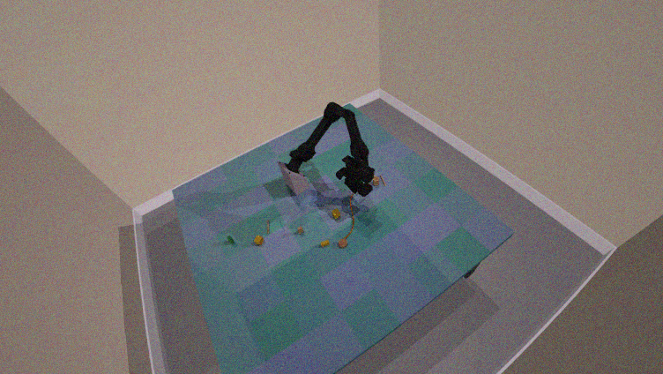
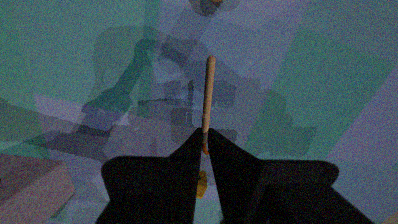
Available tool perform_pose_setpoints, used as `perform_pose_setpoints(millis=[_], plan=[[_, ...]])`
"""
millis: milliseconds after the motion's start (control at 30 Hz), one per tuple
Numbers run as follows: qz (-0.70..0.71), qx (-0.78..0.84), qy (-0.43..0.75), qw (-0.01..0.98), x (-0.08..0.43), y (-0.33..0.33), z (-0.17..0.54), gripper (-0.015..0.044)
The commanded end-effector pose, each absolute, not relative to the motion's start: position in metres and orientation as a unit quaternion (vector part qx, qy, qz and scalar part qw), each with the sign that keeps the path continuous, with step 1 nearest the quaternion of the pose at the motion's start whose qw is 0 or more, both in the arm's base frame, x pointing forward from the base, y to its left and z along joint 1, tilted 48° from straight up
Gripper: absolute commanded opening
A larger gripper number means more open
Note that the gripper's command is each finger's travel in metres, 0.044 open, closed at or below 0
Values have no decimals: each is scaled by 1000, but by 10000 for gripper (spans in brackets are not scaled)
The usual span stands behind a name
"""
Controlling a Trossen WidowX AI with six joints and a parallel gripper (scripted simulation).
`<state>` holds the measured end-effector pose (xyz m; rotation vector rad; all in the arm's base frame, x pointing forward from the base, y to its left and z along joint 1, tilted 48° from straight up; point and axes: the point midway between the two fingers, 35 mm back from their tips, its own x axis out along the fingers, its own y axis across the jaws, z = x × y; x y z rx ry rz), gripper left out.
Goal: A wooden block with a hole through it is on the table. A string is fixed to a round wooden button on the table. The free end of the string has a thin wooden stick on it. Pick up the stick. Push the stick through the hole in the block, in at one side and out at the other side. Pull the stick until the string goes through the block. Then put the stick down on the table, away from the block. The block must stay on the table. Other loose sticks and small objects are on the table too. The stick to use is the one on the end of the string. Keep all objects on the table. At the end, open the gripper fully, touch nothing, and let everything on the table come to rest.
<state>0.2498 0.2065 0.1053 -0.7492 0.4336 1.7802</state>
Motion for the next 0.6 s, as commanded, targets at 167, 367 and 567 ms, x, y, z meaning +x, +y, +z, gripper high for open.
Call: perform_pose_setpoints(millis=[167,367,567], plan=[[712,-225,300,594,258,206,104,0],[675,-160,375,615,263,205,103,0],[630,-92,446,629,267,205,101,0]])
